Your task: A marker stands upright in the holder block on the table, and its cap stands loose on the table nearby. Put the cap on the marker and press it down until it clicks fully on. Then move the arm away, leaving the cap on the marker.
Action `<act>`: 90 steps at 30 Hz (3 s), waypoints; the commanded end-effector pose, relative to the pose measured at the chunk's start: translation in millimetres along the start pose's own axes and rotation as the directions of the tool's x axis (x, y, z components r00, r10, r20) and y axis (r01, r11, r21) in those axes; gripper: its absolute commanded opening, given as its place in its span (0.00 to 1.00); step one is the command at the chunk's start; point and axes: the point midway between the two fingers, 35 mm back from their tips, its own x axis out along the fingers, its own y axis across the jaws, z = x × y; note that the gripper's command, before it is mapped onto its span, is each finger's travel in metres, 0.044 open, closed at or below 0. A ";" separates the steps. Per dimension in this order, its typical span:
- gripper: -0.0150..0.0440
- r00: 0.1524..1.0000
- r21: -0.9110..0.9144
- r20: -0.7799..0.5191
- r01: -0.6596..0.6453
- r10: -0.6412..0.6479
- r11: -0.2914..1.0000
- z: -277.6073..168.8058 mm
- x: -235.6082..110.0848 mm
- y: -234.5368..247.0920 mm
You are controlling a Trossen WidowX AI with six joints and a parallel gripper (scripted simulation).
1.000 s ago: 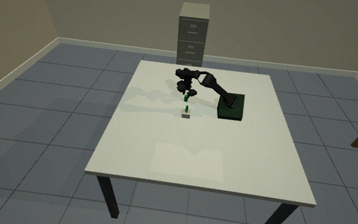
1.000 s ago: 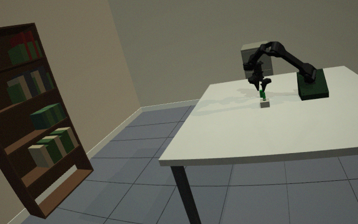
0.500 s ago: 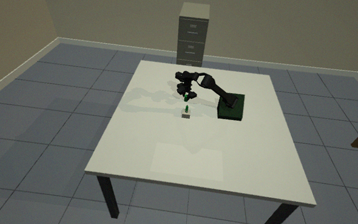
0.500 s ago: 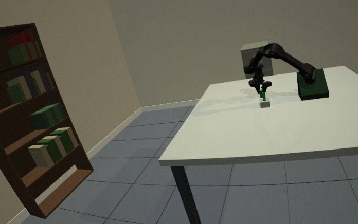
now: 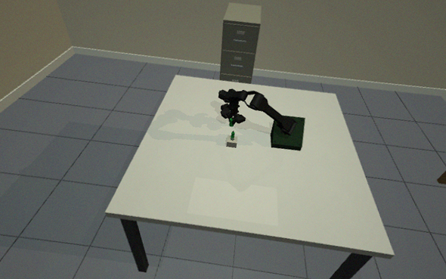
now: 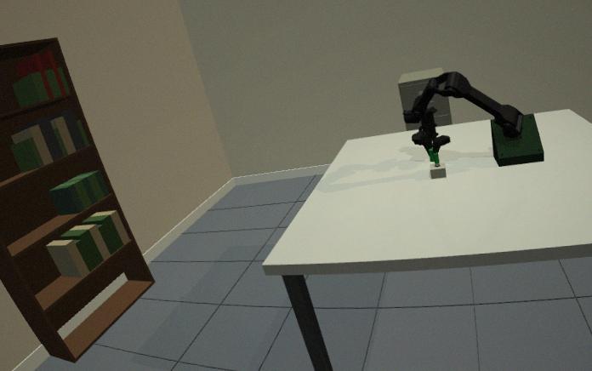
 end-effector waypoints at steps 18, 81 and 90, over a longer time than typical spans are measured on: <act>0.25 1.000 0.003 0.001 0.000 0.000 1.000 -0.4 -55.4 -1.0; 0.25 1.000 0.006 0.004 -0.007 0.007 1.000 110.5 -117.8 138.9; 0.25 1.000 0.006 0.004 -0.006 0.006 1.000 111.0 -107.3 138.2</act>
